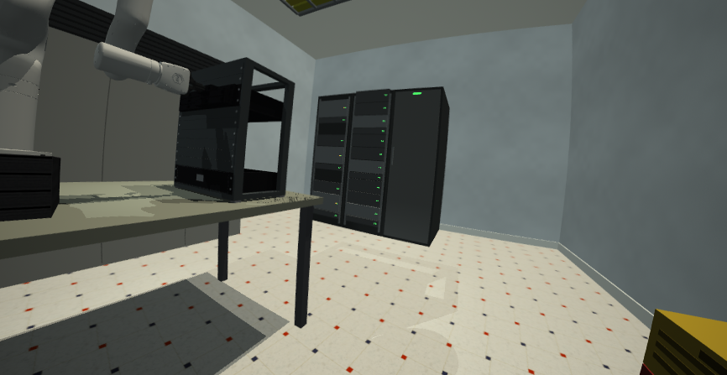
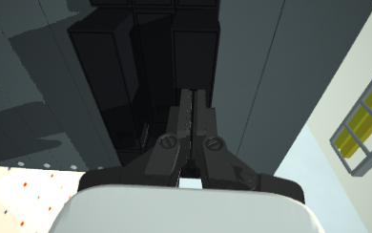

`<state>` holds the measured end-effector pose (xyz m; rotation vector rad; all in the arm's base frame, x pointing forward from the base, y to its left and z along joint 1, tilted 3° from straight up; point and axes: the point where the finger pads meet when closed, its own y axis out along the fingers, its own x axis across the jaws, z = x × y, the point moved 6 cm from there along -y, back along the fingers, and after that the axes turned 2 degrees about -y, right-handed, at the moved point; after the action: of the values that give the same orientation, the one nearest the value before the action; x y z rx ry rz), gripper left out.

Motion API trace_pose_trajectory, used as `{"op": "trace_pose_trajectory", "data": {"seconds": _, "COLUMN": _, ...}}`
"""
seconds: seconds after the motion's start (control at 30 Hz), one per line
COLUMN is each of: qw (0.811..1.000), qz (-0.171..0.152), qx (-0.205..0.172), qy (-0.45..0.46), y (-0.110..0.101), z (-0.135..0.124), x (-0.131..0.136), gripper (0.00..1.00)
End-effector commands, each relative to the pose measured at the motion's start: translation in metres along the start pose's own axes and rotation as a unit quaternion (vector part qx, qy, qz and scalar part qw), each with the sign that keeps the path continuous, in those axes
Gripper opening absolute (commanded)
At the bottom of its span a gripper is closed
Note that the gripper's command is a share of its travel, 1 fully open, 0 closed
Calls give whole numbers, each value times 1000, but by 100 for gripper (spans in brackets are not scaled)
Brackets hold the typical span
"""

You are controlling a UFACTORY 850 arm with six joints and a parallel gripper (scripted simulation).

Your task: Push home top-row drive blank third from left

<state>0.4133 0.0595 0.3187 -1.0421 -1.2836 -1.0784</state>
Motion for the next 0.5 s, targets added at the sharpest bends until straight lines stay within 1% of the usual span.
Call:
{"op": "trace_pose_trajectory", "data": {"seconds": 0.0, "qw": 1000, "qz": -1, "qx": 0, "qy": 0, "y": 5, "z": 0, "x": 0, "gripper": 0}}
{"op": "trace_pose_trajectory", "data": {"seconds": 0.13, "qw": 1000, "qz": -1, "qx": 0, "qy": 0, "y": 9, "z": 0, "x": 0, "gripper": 0}}
{"op": "trace_pose_trajectory", "data": {"seconds": 0.47, "qw": 1000, "qz": -1, "qx": 0, "qy": 0, "y": 9, "z": 0, "x": 0, "gripper": 0}}
